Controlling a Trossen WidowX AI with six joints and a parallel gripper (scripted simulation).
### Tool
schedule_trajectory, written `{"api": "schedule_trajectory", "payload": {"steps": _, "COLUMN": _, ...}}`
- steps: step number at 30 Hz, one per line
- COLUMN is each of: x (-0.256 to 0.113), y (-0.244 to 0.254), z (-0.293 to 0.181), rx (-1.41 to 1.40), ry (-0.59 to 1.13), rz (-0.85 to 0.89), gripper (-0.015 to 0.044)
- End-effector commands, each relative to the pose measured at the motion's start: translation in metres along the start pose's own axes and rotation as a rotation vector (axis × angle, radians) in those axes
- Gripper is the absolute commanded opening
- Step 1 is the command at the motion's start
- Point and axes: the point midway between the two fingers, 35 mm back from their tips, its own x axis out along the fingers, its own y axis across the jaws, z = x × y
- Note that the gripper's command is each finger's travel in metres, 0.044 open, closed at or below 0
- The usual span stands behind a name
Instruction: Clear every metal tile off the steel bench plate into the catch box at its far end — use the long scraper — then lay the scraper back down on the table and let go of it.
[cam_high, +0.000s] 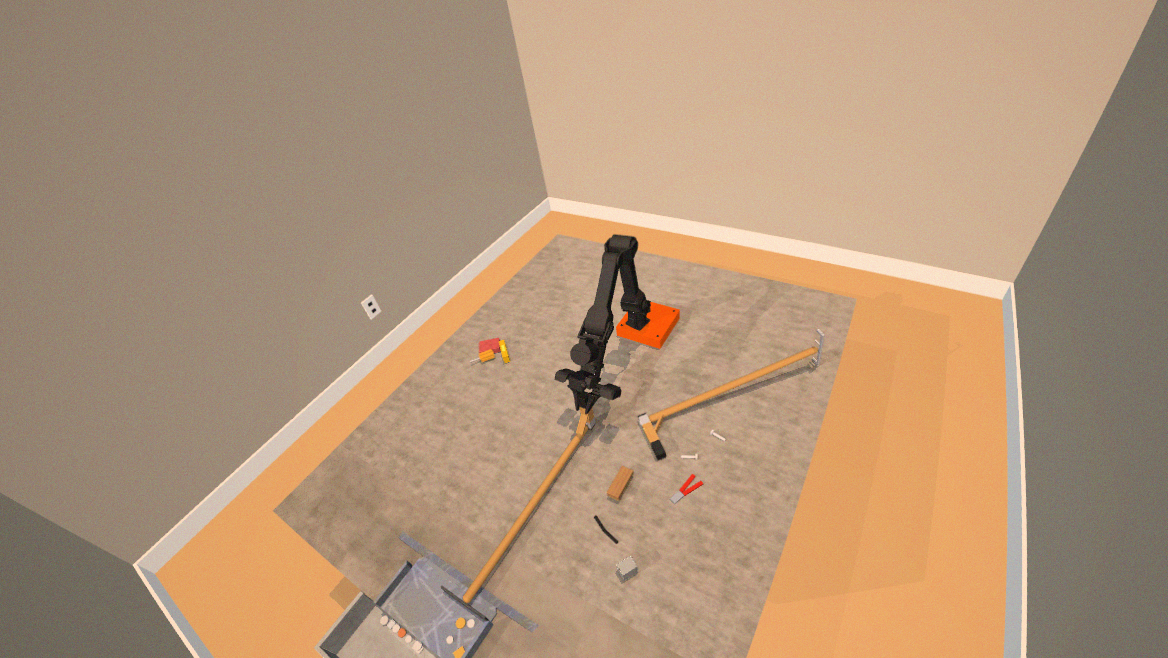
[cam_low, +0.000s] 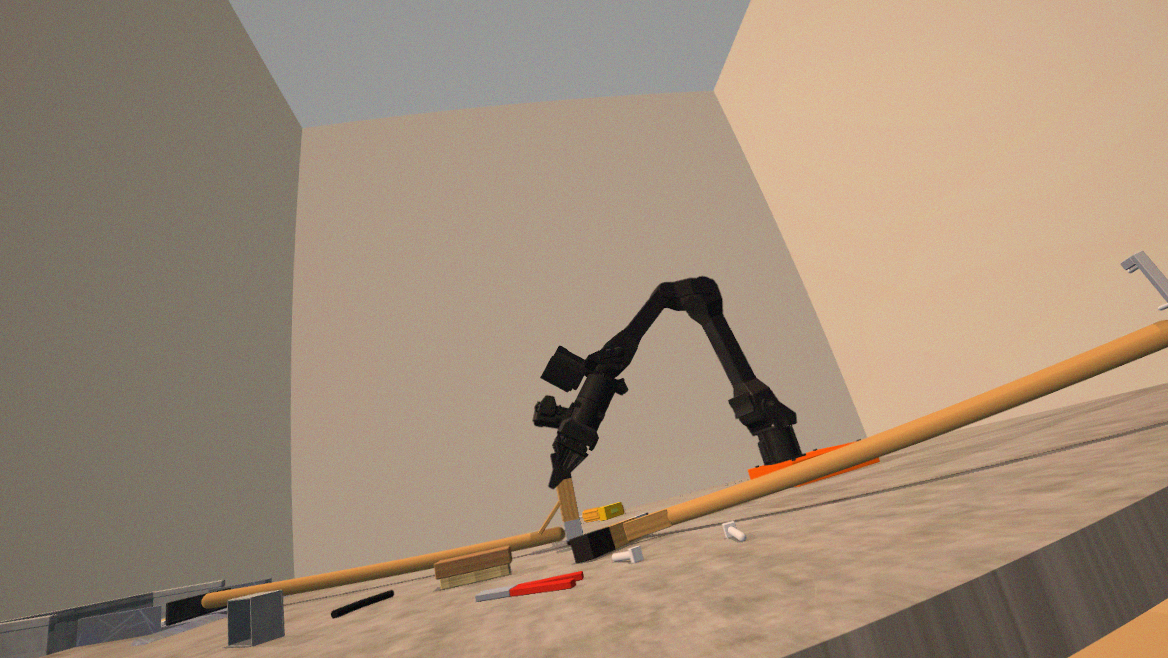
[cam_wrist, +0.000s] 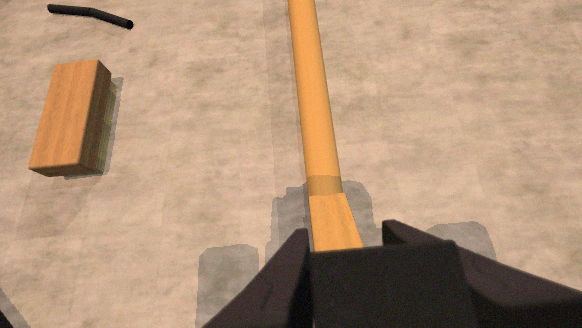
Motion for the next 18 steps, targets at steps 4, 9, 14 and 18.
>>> {"api": "schedule_trajectory", "payload": {"steps": 4, "x": 0.004, "y": 0.001, "z": 0.012, "rx": -0.001, "ry": -0.012, "rz": 0.002, "gripper": 0.0}}
{"api": "schedule_trajectory", "payload": {"steps": 9, "x": 0.008, "y": 0.001, "z": 0.019, "rx": -0.001, "ry": -0.013, "rz": 0.002, "gripper": 0.0}}
{"api": "schedule_trajectory", "payload": {"steps": 14, "x": 0.012, "y": 0.001, "z": 0.026, "rx": -0.001, "ry": -0.014, "rz": 0.002, "gripper": 0.0}}
{"api": "schedule_trajectory", "payload": {"steps": 18, "x": 0.015, "y": 0.001, "z": 0.031, "rx": -0.001, "ry": -0.014, "rz": 0.002, "gripper": 0.0}}
